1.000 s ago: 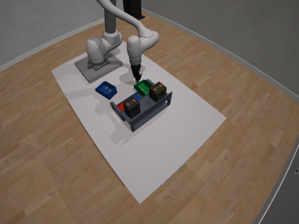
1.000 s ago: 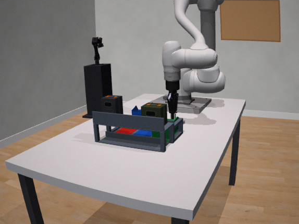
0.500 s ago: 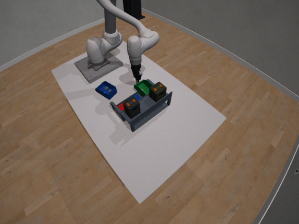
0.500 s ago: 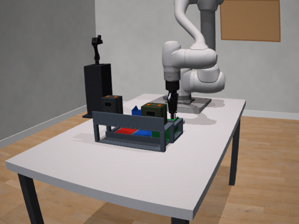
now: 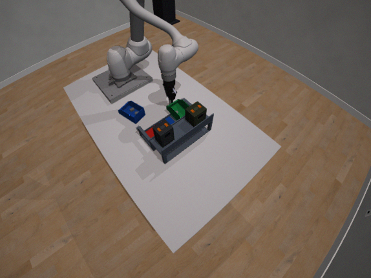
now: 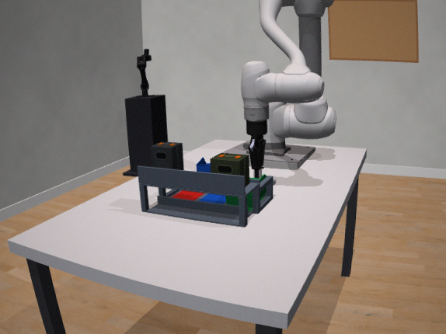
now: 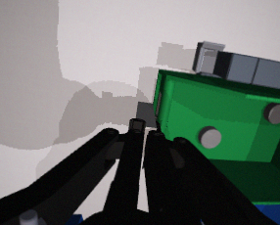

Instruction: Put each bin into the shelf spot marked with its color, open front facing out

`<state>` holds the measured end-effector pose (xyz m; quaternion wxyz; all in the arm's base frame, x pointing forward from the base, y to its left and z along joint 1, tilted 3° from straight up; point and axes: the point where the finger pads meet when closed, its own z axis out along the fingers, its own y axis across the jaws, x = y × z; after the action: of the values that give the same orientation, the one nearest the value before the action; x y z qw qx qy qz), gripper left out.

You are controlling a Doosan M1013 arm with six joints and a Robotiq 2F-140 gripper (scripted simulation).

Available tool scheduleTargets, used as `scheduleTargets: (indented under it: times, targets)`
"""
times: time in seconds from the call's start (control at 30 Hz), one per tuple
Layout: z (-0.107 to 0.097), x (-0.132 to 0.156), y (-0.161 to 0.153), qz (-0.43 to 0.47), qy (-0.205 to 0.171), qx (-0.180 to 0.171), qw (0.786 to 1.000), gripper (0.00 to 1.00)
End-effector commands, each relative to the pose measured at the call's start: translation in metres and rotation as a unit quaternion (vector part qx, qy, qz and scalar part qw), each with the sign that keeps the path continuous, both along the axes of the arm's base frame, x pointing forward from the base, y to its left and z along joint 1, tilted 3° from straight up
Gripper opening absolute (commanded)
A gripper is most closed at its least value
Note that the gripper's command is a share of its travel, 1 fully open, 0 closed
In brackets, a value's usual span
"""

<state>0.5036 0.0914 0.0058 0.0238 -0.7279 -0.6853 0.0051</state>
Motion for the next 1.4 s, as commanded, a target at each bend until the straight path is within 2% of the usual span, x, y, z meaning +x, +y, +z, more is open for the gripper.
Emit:
scheduleTargets:
  times: [0.0,1.37]
  targets:
    - [0.0,0.001,0.0,0.0,0.0,0.0,1.0,0.1]
    - [-0.001,0.025,-0.001,0.0,0.0,0.0,1.0,0.1]
